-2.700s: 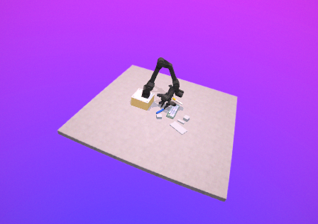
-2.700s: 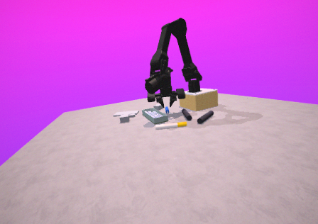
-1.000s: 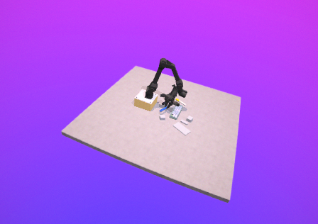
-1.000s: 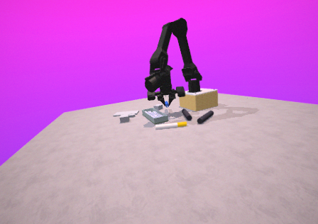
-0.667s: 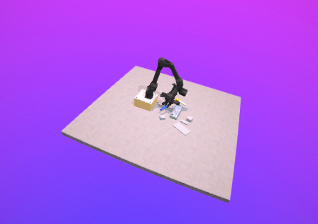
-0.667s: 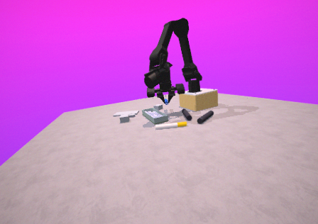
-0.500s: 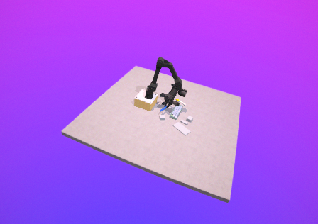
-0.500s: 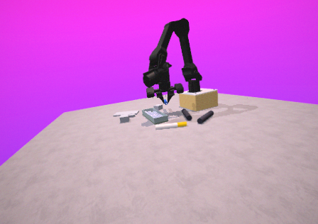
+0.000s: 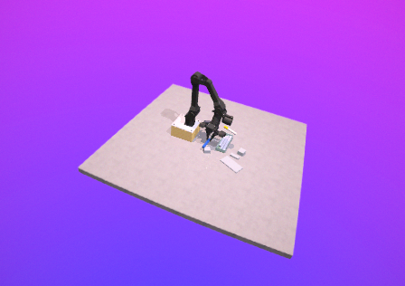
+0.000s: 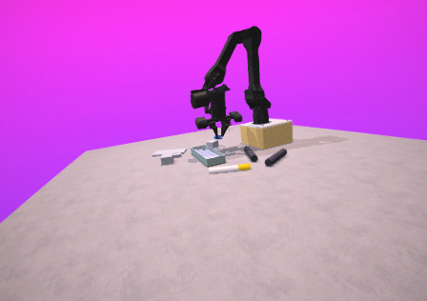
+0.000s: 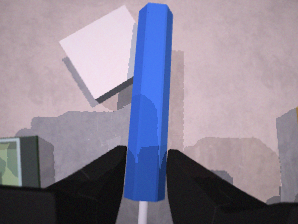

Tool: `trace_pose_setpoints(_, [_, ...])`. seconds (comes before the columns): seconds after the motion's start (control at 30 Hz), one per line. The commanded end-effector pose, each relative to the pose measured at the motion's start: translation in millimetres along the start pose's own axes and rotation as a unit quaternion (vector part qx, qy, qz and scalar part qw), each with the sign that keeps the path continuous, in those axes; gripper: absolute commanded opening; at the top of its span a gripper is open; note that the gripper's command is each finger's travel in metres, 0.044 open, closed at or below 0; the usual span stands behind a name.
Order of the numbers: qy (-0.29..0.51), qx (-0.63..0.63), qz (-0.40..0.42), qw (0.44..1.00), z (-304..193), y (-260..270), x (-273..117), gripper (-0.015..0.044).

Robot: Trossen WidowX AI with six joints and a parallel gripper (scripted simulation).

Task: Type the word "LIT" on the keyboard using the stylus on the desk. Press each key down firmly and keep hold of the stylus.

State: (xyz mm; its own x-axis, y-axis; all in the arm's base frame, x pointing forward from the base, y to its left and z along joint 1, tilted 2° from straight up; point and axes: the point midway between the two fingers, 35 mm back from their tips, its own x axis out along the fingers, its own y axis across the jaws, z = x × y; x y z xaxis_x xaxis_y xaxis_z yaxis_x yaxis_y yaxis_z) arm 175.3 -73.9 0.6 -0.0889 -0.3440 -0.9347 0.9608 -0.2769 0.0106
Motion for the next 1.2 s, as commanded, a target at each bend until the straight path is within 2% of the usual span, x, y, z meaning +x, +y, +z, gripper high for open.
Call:
trace_pose_setpoints(0.0, [0.01, -0.026, 0.021, 0.999, 10.9, -0.3, 2.8, 0.0])
trace_pose_setpoints(0.43, [-0.001, -0.112, 0.08, 0.991, 46.5, -7.9, 15.1, 0.0])
trace_pose_setpoints(1.17, [-0.088, -0.23, 0.13, 0.96, 93.2, -28.9, 28.5, 0.0])
